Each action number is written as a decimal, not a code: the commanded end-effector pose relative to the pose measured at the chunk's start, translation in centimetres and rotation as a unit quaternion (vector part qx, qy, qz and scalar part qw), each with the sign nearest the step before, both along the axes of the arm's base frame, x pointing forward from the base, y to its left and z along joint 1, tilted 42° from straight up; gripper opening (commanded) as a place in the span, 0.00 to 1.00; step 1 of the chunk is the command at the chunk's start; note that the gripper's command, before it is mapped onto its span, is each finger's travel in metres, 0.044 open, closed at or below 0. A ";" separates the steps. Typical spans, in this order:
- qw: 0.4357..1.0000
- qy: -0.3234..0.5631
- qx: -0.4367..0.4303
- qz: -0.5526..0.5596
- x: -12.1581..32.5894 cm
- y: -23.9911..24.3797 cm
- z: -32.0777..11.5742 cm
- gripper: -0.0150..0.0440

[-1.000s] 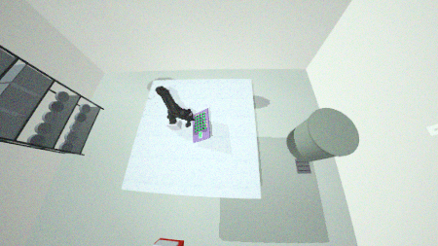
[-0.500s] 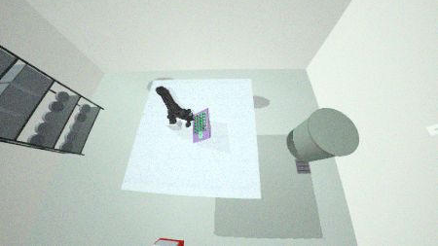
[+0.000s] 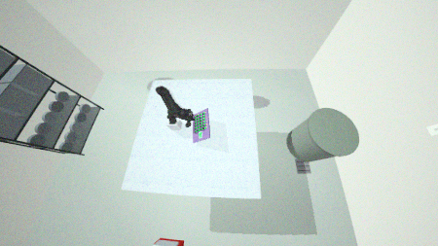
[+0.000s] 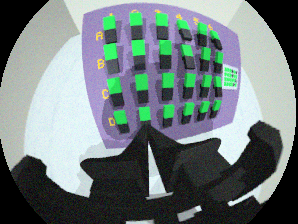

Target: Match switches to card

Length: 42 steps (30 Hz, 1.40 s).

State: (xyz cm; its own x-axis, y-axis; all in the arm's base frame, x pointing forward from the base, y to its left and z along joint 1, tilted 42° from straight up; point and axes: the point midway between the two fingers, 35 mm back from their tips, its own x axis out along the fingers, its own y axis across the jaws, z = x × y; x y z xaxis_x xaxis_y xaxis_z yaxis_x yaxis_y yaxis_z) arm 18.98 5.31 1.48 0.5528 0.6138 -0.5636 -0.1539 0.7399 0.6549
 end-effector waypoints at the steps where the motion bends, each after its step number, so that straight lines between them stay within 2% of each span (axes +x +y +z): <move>1: 1.000 0.003 0.001 -0.002 0.0 0.0 -0.1 0.25; 31: 1.000 0.007 -0.009 0.001 -0.2 -0.6 -0.2 0.25; 42: 1.000 0.014 -0.003 0.006 -3.2 -3.9 3.4 0.25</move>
State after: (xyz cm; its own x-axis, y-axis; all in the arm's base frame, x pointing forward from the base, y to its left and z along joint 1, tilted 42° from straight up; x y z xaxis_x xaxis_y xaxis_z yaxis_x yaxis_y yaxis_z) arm 16.46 2.59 2.48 0.5059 0.6094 -0.6105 -0.1204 0.7507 0.6496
